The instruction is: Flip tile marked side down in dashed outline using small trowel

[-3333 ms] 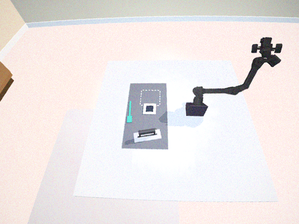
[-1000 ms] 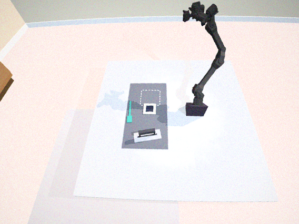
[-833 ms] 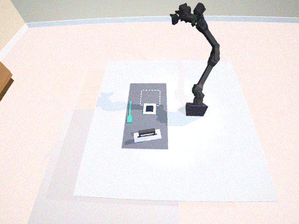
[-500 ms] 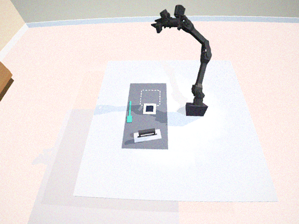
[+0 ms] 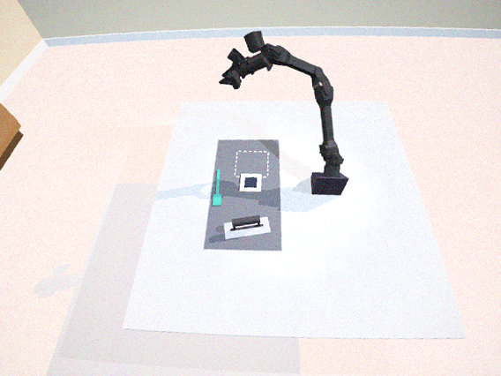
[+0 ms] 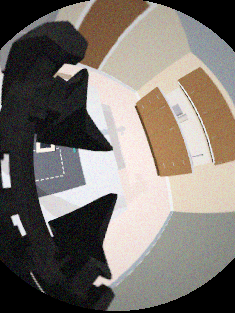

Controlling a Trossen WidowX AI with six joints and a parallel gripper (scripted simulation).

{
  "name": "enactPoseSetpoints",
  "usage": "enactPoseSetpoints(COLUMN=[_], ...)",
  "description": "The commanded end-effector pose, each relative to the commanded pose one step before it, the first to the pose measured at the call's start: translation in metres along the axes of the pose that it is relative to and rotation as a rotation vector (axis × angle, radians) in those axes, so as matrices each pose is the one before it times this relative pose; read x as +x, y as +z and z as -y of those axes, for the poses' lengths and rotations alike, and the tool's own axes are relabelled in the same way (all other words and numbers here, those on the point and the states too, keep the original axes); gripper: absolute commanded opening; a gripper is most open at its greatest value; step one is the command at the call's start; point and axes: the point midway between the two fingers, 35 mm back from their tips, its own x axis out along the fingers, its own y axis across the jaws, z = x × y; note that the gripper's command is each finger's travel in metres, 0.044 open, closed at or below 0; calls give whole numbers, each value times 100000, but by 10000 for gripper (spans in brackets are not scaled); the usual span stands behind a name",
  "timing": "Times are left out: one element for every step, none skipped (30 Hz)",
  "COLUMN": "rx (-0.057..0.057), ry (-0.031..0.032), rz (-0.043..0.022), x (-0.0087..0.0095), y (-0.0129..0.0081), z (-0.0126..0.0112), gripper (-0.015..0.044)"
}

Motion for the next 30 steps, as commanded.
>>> enactPoseSetpoints(rx=[-37, -233, -251, -270, -295, -315, -332, -349, -364, -379, -393, -406, -418, -430, -459, -471, -479, -487, -493, -498, -501, -504, -505, -504, -463, -461, -457, -452, -446, -439], ry=[7305, 1683, 1591, 1498, 1437, 1345, 1240, 1134, 1027, 918, 809, 698, 586, 473, 372, 248, 122, -5, -132, -259, -386, -513, -640, -766, -819, -926, -1032, -1138, -1242, -1346], rz=[-8575, -2806, -2842, -2875, -2980, -3032, -3060, -3086, -3109, -3130, -3147, -3162, -3174, -3183, -3325, -3342, -3342, -3338, -3331, -3320, -3306, -3288, -3266, -3241, -2966, -2939, -2909, -2876, -2840, -2802], x=[2531, 849, 850, 851, 873, 880, 881, 881, 882, 882, 883, 883, 883, 883, 921, 925, 924, 924, 924, 924, 923, 923, 922, 921, 850, 849, 848, 847, 846, 845], y=[-1500, -524, -537, -550, -577, -594, -607, -619, -631, -642, -653, -663, -673, -682, -721, -733, -742, -750, -757, -764, -770, -775, -779, -783, -725, -727, -729, -730, -730, -731], z=[-4929, -1318, -1303, -1287, -1303, -1295, -1277, -1258, -1240, -1221, -1202, -1183, -1163, -1144, -1171, -1154, -1132, -1109, -1087, -1064, -1041, -1018, -995, -972, -877, -858, -839, -820, -800, -781], gripper=[270, 270, 270, 270, 270, 270, 270, 270, 270, 270, 270, 270, 270, 270, 270, 270, 270, 270, 270, 270, 270, 270, 270, 270, 270, 270, 270, 270, 270, 270])
